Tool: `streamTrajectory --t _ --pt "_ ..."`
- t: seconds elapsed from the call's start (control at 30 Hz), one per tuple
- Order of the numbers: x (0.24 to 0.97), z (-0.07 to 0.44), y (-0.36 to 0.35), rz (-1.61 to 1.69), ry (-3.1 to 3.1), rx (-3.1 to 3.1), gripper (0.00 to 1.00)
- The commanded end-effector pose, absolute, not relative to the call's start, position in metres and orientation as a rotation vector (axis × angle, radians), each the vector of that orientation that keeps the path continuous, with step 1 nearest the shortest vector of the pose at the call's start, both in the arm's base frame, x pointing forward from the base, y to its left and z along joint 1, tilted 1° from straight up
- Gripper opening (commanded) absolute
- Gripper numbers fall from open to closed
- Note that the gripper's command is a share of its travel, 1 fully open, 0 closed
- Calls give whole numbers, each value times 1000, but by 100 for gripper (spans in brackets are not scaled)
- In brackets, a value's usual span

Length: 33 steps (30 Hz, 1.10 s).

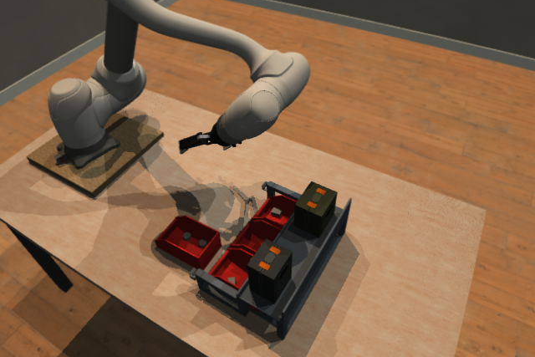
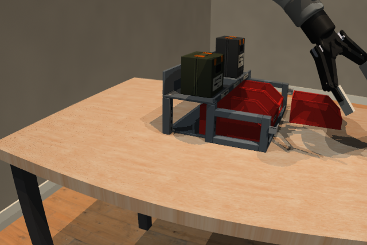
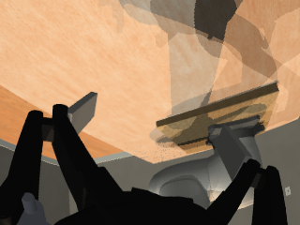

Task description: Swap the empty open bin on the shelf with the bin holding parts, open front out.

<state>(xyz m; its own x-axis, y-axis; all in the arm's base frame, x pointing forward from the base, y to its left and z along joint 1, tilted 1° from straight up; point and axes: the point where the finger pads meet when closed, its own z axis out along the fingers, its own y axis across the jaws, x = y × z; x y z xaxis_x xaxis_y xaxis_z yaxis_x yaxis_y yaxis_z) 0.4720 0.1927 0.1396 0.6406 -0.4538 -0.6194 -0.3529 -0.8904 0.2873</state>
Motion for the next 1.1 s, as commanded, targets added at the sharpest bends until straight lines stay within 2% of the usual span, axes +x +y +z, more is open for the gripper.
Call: streamTrajectory --t 0.0,1.07 --pt "472 140 193 -1084 -672 2717 100" --pt "478 141 190 -1084 -761 2711 100"
